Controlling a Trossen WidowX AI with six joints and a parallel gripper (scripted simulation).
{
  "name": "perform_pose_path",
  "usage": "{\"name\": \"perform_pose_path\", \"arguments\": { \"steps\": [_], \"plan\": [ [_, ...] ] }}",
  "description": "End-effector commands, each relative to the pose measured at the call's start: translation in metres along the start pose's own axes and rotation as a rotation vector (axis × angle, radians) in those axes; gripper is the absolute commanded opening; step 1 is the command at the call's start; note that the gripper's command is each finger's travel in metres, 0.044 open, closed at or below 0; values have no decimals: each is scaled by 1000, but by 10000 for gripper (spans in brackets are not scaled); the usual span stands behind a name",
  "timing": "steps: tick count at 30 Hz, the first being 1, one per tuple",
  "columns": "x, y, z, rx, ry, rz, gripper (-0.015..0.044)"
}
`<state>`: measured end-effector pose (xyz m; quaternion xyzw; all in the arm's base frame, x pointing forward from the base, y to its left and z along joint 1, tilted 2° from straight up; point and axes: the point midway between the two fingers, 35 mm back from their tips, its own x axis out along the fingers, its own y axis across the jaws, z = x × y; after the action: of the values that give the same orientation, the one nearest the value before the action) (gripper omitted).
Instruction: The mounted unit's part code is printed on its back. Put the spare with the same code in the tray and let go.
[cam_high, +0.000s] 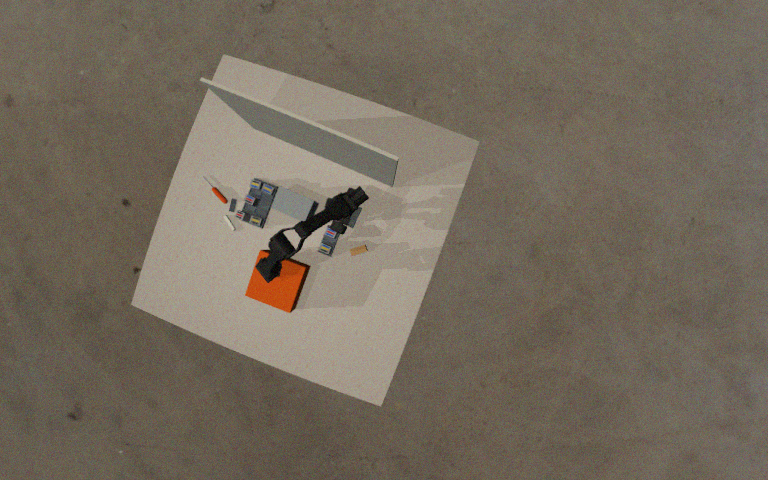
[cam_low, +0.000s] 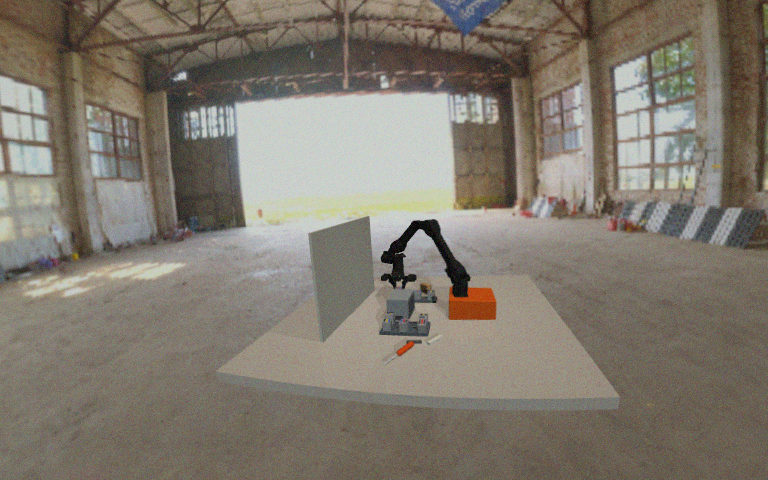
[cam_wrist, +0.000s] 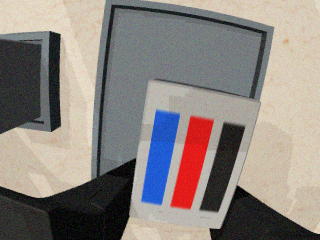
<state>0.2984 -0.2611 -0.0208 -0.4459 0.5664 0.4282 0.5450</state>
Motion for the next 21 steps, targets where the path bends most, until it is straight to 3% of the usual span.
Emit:
{"name": "perform_pose_path", "arguments": {
  "steps": [1,9,21],
  "plan": [
    [7,3,1,-6,-2,8,0],
    [11,4,2,-6,-2,9,0],
    [8,2,1,0,-1,2,315]
  ]
}}
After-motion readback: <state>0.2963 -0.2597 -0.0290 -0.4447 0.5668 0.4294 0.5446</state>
